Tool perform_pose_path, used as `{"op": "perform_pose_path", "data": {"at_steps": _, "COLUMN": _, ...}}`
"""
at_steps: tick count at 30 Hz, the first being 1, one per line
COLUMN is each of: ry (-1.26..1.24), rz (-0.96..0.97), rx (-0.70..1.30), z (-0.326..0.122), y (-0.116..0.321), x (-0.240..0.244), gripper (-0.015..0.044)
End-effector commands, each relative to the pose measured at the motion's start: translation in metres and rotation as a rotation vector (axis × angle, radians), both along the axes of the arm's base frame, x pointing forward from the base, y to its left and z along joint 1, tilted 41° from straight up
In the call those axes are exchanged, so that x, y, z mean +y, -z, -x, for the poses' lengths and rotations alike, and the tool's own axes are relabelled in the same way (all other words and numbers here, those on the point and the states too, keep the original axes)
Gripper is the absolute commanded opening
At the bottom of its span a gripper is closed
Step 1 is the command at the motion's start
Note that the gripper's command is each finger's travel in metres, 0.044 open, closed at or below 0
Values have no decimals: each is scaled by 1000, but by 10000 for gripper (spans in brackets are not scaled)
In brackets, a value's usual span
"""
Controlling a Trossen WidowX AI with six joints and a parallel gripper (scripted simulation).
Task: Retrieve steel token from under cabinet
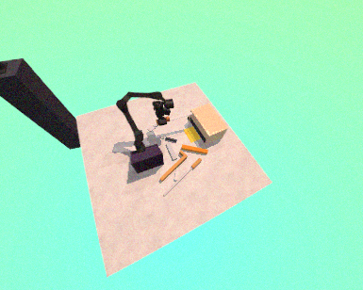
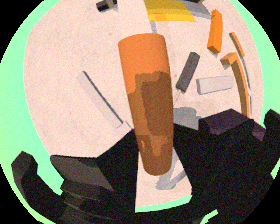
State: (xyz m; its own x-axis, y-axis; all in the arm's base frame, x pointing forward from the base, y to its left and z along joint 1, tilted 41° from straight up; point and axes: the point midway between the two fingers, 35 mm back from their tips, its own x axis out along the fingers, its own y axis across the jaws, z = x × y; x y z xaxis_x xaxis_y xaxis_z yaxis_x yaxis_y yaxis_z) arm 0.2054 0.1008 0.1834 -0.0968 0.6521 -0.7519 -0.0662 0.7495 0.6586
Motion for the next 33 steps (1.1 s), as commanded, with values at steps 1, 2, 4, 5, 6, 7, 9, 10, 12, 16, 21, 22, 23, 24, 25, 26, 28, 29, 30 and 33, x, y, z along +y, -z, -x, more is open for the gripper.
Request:
{"op": "perform_pose_path", "data": {"at_steps": 1, "ry": 32, "rz": 3, "rx": 15, "z": 0, "y": -1, "x": -1, "gripper": 0}}
{"op": "perform_pose_path", "data": {"at_steps": 2, "ry": 38, "rz": 3, "rx": 20, "z": 0, "y": -1, "x": -1, "gripper": 0}}
{"op": "perform_pose_path", "data": {"at_steps": 4, "ry": 50, "rz": 5, "rx": 31, "z": 0, "y": -1, "x": -1, "gripper": 0}}
{"op": "perform_pose_path", "data": {"at_steps": 5, "ry": 56, "rz": 6, "rx": 36, "z": 0, "y": -1, "x": -1, "gripper": 0}}
{"op": "perform_pose_path", "data": {"at_steps": 6, "ry": 62, "rz": 6, "rx": 41, "z": 0, "y": -1, "x": -1, "gripper": 0}}
{"op": "perform_pose_path", "data": {"at_steps": 7, "ry": 63, "rz": 6, "rx": 42, "z": 0, "y": -1, "x": -1, "gripper": 0}}
{"op": "perform_pose_path", "data": {"at_steps": 9, "ry": 66, "rz": 7, "rx": 44, "z": 0, "y": -1, "x": -1, "gripper": 0}}
{"op": "perform_pose_path", "data": {"at_steps": 10, "ry": 67, "rz": 7, "rx": 46, "z": 0, "y": 0, "x": 0, "gripper": 0}}
{"op": "perform_pose_path", "data": {"at_steps": 12, "ry": 71, "rz": 7, "rx": 49, "z": 0, "y": 1, "x": 1, "gripper": 0}}
{"op": "perform_pose_path", "data": {"at_steps": 16, "ry": 77, "rz": 8, "rx": 54, "z": 1, "y": 5, "x": 5, "gripper": 0}}
{"op": "perform_pose_path", "data": {"at_steps": 21, "ry": 81, "rz": 8, "rx": 57, "z": 1, "y": 10, "x": 9, "gripper": 0}}
{"op": "perform_pose_path", "data": {"at_steps": 22, "ry": 82, "rz": 8, "rx": 58, "z": 1, "y": 11, "x": 10, "gripper": 0}}
{"op": "perform_pose_path", "data": {"at_steps": 23, "ry": 83, "rz": 8, "rx": 58, "z": 1, "y": 12, "x": 11, "gripper": 0}}
{"op": "perform_pose_path", "data": {"at_steps": 24, "ry": 83, "rz": 9, "rx": 59, "z": 1, "y": 13, "x": 12, "gripper": 0}}
{"op": "perform_pose_path", "data": {"at_steps": 25, "ry": 84, "rz": 9, "rx": 59, "z": 1, "y": 14, "x": 13, "gripper": 0}}
{"op": "perform_pose_path", "data": {"at_steps": 26, "ry": 84, "rz": 9, "rx": 59, "z": 1, "y": 15, "x": 14, "gripper": 0}}
{"op": "perform_pose_path", "data": {"at_steps": 28, "ry": 85, "rz": 9, "rx": 60, "z": 2, "y": 18, "x": 16, "gripper": 0}}
{"op": "perform_pose_path", "data": {"at_steps": 29, "ry": 85, "rz": 9, "rx": 60, "z": 2, "y": 19, "x": 17, "gripper": 0}}
{"op": "perform_pose_path", "data": {"at_steps": 30, "ry": 85, "rz": 9, "rx": 61, "z": 2, "y": 20, "x": 18, "gripper": 0}}
{"op": "perform_pose_path", "data": {"at_steps": 33, "ry": 86, "rz": 9, "rx": 61, "z": 2, "y": 23, "x": 20, "gripper": 0}}
